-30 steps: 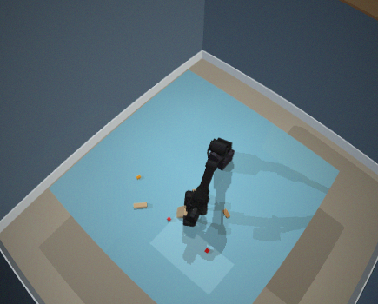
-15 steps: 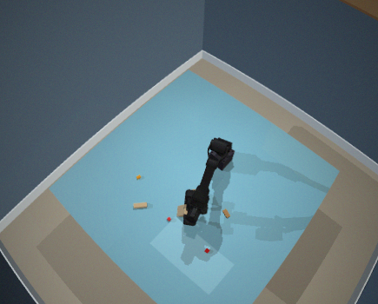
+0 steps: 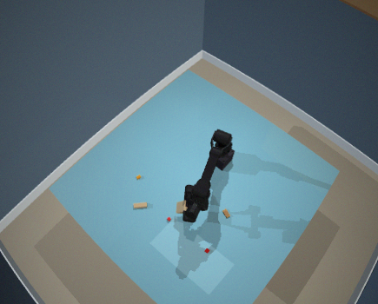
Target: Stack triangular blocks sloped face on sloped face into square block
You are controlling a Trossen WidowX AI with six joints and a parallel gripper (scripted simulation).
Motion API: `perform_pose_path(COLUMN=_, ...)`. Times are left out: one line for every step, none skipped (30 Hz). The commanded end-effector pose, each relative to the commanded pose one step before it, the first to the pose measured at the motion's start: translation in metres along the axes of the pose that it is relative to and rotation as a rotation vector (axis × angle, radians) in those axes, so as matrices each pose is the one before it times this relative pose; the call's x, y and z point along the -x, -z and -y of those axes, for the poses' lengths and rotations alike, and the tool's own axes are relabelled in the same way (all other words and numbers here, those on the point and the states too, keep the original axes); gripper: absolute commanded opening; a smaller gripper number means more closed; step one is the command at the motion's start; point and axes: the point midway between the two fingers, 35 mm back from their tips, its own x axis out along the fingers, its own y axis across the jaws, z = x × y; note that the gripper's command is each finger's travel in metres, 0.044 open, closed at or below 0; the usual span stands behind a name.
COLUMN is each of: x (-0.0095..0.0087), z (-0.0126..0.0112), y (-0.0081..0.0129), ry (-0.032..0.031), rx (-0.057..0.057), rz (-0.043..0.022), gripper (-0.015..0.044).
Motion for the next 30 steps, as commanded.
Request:
perform_pose_path(x=0.01806, z=0.00042, y=0.00750, ry=0.01088, rx=-0.0002, rz=-0.00205, gripper=0.0000)
perform_pose_path(x=0.00077, z=-0.00012, y=0.00028, ry=-0.00001, rx=0.0000, rz=0.00000, gripper=0.0000)
perform_pose_path(x=0.00000, z=0.00000, y=0.00000, ry=0.00000, rx=0.0000, rz=0.00000, gripper=0.0000)
perform_pose_path(x=0.00000, z=0.00000, y=0.00000, ry=0.00000, rx=0.0000, rz=0.00000, gripper=0.0000)
perform_pose_path(x=0.00000, z=0.00000, y=0.00000, ry=0.00000, rx=0.0000, rz=0.00000, gripper=0.0000)
perform_pose_path(x=0.00000, z=0.00000, y=0.00000, ry=0.00000, rx=0.0000, rz=0.00000, gripper=0.0000)
perform_pose_path(x=-0.00301, z=-0.00023, y=-0.00118, ry=-0.00127, rx=-0.0092, rz=-0.00146, gripper=0.0000)
perform_pose_path(x=-0.00001, z=-0.00003, y=0.00001, ry=0.00092, rx=-0.0172, rz=0.00033, gripper=0.0000)
perform_pose_path(x=-0.00002, z=-0.00004, y=0.00002, ry=0.00152, rx=-0.0287, rz=0.00057, gripper=0.0000)
perform_pose_path(x=-0.00002, z=-0.00005, y=0.00003, ry=0.00181, rx=-0.0346, rz=0.00075, gripper=0.0000)
perform_pose_path(x=-0.00002, z=-0.00005, y=0.00003, ry=0.00179, rx=-0.0346, rz=0.00081, gripper=0.0000)
perform_pose_path(x=-0.00002, z=-0.00005, y=0.00003, ry=0.00176, rx=-0.0346, rz=0.00086, gripper=0.0000)
perform_pose_path(x=-0.00002, z=-0.00005, y=0.00003, ry=0.00174, rx=-0.0346, rz=0.00092, gripper=0.0000)
perform_pose_path(x=-0.00002, z=-0.00005, y=0.00004, ry=0.00171, rx=-0.0346, rz=0.00098, gripper=0.0000)
perform_pose_path(x=-0.00002, z=-0.00004, y=0.00004, ry=0.00167, rx=-0.0346, rz=0.00103, gripper=0.0000)
perform_pose_path(x=-0.00002, z=-0.00004, y=0.00004, ry=0.00164, rx=-0.0346, rz=0.00109, gripper=0.0000)
perform_pose_path(x=-0.00002, z=-0.00004, y=0.00004, ry=0.00160, rx=-0.0346, rz=0.00114, gripper=0.0000)
perform_pose_path(x=-0.00002, z=-0.00004, y=0.00004, ry=0.00157, rx=-0.0346, rz=0.00119, gripper=0.0000)
perform_pose_path(x=-0.00002, z=-0.00004, y=0.00004, ry=0.00153, rx=-0.0346, rz=0.00124, gripper=0.0000)
perform_pose_path(x=-0.00002, z=-0.00004, y=0.00005, ry=0.00149, rx=-0.0346, rz=0.00129, gripper=0.0000)
perform_pose_path(x=-0.00002, z=-0.00004, y=0.00005, ry=0.00144, rx=-0.0346, rz=0.00134, gripper=0.0000)
perform_pose_path(x=-0.00001, z=-0.00003, y=0.00005, ry=0.00140, rx=-0.0346, rz=0.00139, gripper=0.0000)
perform_pose_path(x=-0.00001, z=-0.00003, y=0.00005, ry=0.00136, rx=-0.0346, rz=0.00143, gripper=0.0000)
perform_pose_path(x=-0.00001, z=-0.00003, y=0.00005, ry=0.00131, rx=-0.0346, rz=0.00148, gripper=0.0000)
perform_pose_path(x=-0.00001, z=-0.00003, y=0.00005, ry=0.00126, rx=-0.0346, rz=0.00152, gripper=0.0000)
perform_pose_path(x=-0.00001, z=-0.00003, y=0.00005, ry=0.00121, rx=-0.0346, rz=0.00156, gripper=0.0000)
perform_pose_path(x=-0.00001, z=-0.00003, y=0.00005, ry=0.00116, rx=-0.0346, rz=0.00160, gripper=0.0000)
perform_pose_path(x=-0.00001, z=-0.00002, y=0.00005, ry=0.00111, rx=-0.0346, rz=0.00163, gripper=0.0000)
perform_pose_path(x=-0.00001, z=-0.00002, y=0.00006, ry=0.00105, rx=-0.0346, rz=0.00167, gripper=0.0000)
perform_pose_path(x=-0.00001, z=-0.00002, y=0.00006, ry=0.00100, rx=-0.0346, rz=0.00170, gripper=0.0000)
